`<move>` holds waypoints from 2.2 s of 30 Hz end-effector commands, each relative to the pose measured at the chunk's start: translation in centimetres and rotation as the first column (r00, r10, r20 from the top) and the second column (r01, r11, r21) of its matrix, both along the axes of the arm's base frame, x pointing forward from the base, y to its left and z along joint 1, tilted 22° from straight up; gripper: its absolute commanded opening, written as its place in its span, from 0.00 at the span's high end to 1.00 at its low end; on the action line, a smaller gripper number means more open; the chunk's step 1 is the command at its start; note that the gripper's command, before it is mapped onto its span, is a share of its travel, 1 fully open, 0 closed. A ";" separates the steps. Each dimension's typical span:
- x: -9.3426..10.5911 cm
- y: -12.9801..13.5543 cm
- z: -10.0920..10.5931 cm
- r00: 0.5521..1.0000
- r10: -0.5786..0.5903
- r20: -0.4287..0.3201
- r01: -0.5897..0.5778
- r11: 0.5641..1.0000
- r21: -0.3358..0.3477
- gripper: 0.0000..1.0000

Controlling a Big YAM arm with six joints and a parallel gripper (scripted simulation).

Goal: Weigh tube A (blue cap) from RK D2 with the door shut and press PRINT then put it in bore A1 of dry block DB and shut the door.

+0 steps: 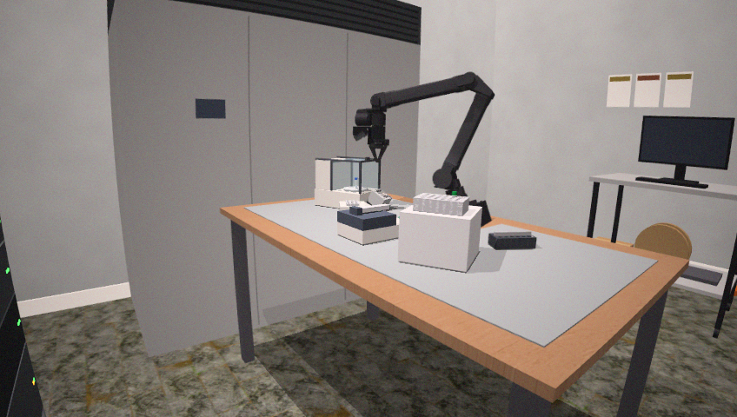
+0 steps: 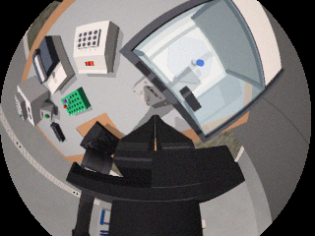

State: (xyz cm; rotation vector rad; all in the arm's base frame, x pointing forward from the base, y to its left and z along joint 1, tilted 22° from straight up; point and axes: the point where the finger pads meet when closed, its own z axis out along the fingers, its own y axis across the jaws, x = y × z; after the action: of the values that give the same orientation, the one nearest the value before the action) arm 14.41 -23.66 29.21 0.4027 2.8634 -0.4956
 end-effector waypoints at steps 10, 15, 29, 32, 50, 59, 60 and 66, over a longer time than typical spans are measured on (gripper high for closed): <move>0.2 0.4 -2.6 0.930 -0.349 0.117 0.341 0.937 0.079 1.00; -0.3 1.1 -3.7 0.854 -0.486 0.184 0.473 0.874 0.113 1.00; -0.5 1.0 -4.6 0.721 -0.653 0.231 0.626 0.757 0.188 1.00; -0.5 1.0 -4.6 0.721 -0.653 0.231 0.626 0.757 0.188 1.00; -1.4 3.3 -6.5 0.592 -0.508 0.626 0.629 0.776 0.035 1.00; -2.0 4.4 -7.7 0.588 -0.499 0.637 0.633 0.774 0.021 1.00; -2.2 4.6 -8.0 0.588 -0.499 0.637 0.633 0.774 0.021 1.00; -2.6 5.5 -8.2 0.582 -0.492 0.648 0.633 0.774 0.019 1.00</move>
State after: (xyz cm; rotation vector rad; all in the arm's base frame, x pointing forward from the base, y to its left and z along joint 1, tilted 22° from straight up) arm 11.85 -18.78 21.15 1.2088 1.9632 -0.6316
